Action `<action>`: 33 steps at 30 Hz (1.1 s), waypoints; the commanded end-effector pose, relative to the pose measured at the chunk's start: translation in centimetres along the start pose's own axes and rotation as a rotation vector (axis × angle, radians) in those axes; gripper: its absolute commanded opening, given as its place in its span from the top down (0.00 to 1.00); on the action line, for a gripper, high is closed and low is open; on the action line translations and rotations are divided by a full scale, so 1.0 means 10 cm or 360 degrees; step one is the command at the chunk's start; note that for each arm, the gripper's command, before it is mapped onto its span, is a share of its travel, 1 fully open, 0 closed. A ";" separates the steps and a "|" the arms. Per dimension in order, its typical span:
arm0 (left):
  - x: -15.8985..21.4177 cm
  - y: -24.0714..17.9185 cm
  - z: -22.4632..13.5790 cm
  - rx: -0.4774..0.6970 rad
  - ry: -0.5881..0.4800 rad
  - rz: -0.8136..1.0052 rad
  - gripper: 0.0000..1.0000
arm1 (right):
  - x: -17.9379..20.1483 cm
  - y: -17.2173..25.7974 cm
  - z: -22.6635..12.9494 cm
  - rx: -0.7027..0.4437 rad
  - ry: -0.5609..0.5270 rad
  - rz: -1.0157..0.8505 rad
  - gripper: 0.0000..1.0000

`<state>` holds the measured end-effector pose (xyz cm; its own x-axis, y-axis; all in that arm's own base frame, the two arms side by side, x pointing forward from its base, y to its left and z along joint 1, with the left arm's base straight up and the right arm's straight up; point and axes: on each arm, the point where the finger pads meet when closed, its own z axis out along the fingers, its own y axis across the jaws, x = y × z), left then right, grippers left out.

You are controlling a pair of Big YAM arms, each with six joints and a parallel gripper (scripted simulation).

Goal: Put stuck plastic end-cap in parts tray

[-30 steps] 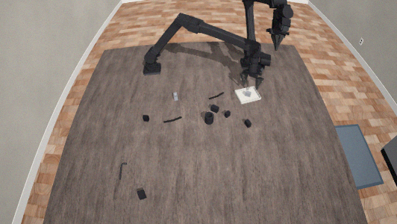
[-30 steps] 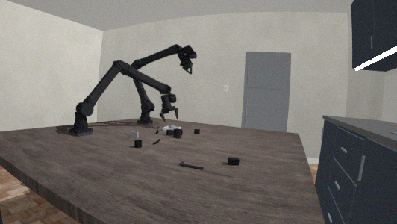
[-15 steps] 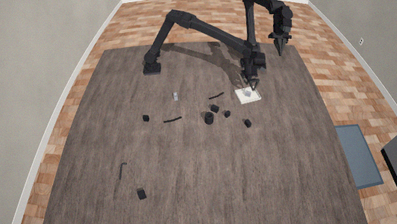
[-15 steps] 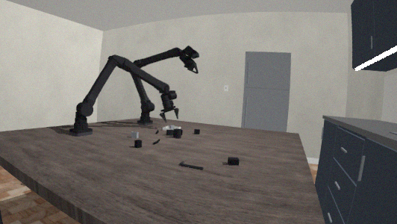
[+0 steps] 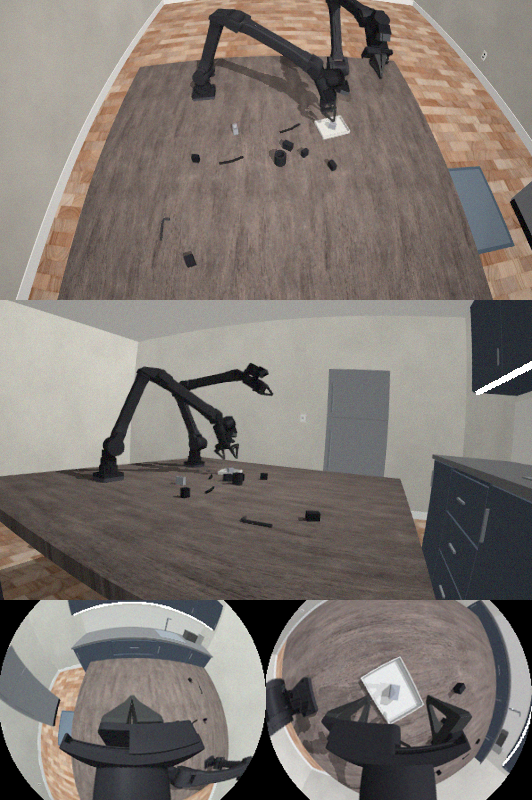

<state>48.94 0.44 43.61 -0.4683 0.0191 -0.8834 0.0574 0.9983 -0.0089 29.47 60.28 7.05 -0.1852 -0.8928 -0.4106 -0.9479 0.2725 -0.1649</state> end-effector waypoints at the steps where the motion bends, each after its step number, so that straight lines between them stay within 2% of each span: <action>1: -0.36 -0.07 -0.07 -0.0014 -0.0302 -0.0001 1.00 | -0.19 -0.15 -0.27 -0.0009 -0.0269 0.0366 0.00; 6: -0.55 -0.08 -0.04 -0.0041 -0.0550 -0.0009 1.00 | -0.17 -0.14 -0.34 -0.0071 -0.0342 0.0434 0.00; 10: -0.61 -0.09 0.00 -0.0058 -0.0690 -0.0018 1.00 | -0.17 -0.07 -0.32 -0.0084 -0.0347 0.0379 0.00; 12: -0.65 -0.09 -0.02 -0.0066 -0.0761 -0.0022 1.00 | -0.10 -0.04 -0.20 -0.0089 -0.0311 0.0375 0.00; 13: -0.66 -0.09 -0.03 -0.0069 -0.0781 -0.0023 1.00 | -0.19 -0.07 -0.24 -0.0086 -0.0336 0.0376 0.00; 22: -0.81 -0.06 -0.12 -0.0092 -0.0836 0.0000 1.00 | -0.23 -0.08 -0.27 -0.0082 -0.0345 0.0376 0.00; 33: -0.81 -0.05 -0.12 -0.0095 -0.0836 0.0000 1.00 | -0.23 -0.08 -0.27 -0.0082 -0.0345 0.0376 0.00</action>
<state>51.99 -0.12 48.41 -0.0287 -0.0006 -0.9996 0.0031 1.0000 -0.0007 29.51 59.97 8.58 -0.3505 -0.7381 -0.5765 -0.9012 0.4334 -0.0069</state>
